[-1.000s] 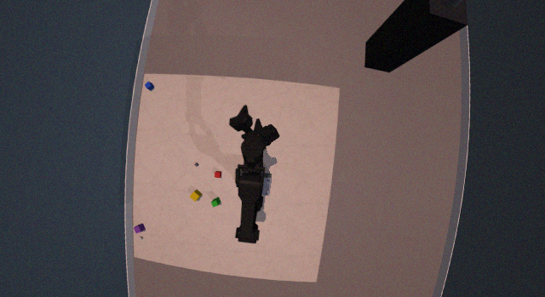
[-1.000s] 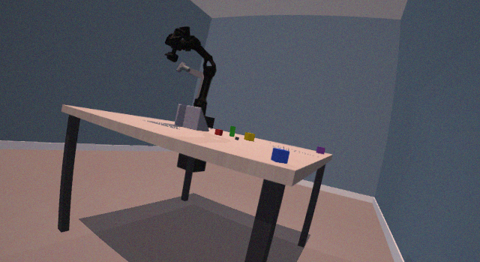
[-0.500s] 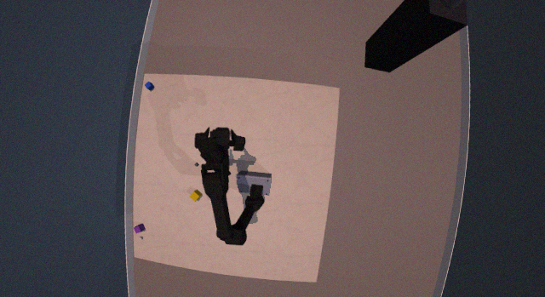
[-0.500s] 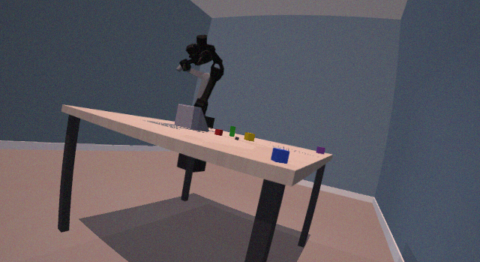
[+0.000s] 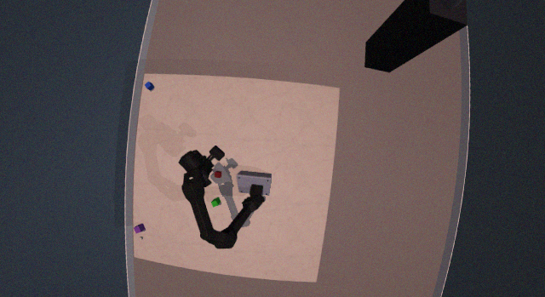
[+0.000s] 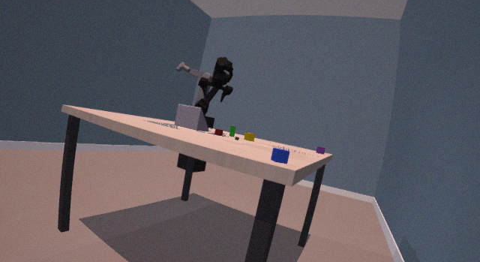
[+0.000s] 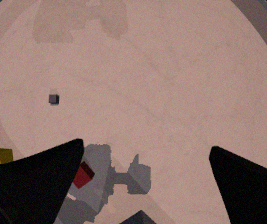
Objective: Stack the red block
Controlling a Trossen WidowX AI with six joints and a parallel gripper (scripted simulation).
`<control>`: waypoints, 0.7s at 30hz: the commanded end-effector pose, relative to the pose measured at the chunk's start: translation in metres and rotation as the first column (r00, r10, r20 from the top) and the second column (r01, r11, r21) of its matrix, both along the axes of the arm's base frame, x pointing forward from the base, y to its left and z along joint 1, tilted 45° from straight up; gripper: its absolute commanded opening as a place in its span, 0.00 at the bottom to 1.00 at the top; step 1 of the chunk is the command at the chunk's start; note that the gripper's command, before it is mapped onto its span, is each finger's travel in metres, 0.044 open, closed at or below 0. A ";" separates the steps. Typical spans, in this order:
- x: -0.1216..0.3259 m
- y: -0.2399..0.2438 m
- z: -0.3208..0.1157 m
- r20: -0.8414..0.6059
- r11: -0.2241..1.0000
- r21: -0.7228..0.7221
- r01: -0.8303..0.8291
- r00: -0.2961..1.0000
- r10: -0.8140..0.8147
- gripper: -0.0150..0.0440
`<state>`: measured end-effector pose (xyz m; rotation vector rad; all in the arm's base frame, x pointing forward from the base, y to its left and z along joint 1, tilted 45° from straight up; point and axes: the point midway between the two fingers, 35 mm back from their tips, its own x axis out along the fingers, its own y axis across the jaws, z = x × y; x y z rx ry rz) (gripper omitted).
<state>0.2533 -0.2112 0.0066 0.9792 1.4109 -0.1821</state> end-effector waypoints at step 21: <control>0.002 0.153 0.008 0.304 0.712 0.108 -0.694 0.705 0.641 1.00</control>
